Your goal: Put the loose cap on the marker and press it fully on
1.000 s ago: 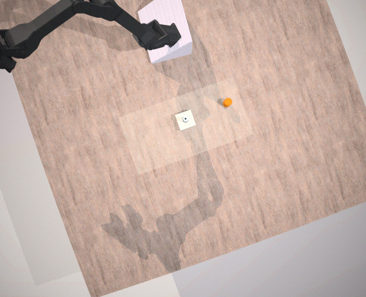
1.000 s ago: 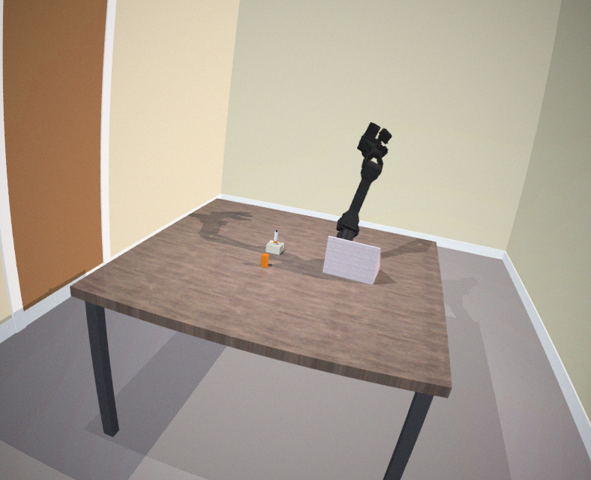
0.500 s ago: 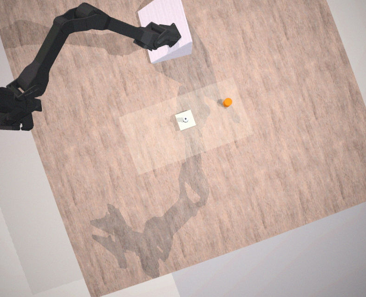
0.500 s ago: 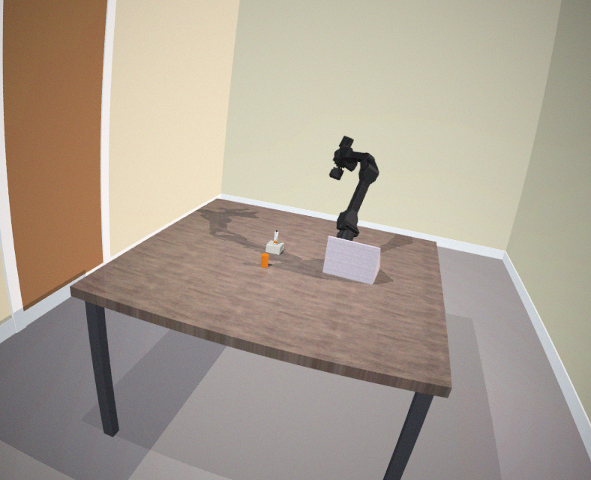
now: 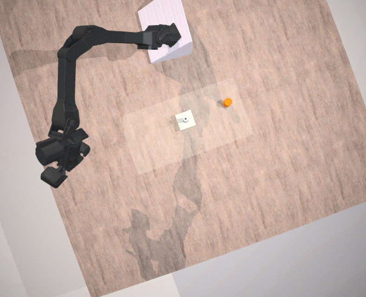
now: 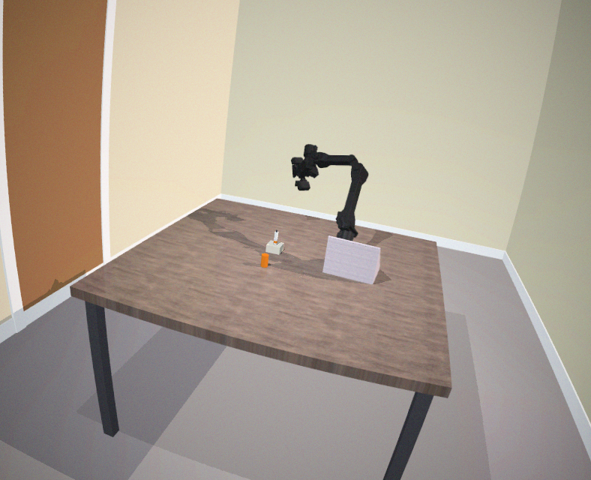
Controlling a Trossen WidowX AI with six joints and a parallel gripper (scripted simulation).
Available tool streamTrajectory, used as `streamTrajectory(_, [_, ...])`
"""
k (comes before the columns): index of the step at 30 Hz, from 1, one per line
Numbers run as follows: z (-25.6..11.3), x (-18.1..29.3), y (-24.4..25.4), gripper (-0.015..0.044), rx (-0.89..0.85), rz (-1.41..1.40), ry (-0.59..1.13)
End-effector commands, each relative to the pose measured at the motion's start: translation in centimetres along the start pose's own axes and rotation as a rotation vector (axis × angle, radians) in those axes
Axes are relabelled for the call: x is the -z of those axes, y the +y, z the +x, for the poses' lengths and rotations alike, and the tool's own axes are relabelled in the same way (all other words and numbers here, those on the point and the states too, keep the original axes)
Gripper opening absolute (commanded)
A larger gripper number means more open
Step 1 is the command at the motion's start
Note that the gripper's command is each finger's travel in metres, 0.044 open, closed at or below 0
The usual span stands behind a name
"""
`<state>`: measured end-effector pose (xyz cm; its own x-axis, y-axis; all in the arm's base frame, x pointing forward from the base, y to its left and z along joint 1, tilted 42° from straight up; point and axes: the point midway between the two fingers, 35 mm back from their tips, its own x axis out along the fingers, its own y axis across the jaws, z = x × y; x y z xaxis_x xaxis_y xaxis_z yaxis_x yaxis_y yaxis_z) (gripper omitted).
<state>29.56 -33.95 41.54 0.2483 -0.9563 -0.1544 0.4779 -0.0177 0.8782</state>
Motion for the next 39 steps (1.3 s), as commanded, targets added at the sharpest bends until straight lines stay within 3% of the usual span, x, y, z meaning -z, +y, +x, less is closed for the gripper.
streamTrajectory(1, [0.0, 5.6, -1.9, 0.0245, 0.043, -0.142, 0.11])
streamTrajectory(12, [-3.6, 20.7, -9.2, 0.0245, 0.127, -0.743, 0.441])
streamTrajectory(22, [-12.3, 32.2, -19.7, 0.0245, 0.097, -1.462, 0.79])
streamTrajectory(31, [-22.2, 37.0, -30.9, 0.0245, -0.026, -2.208, 1.082])
streamTrajectory(39, [-30.2, 35.4, -41.0, 0.0245, -0.181, -2.979, 1.291])
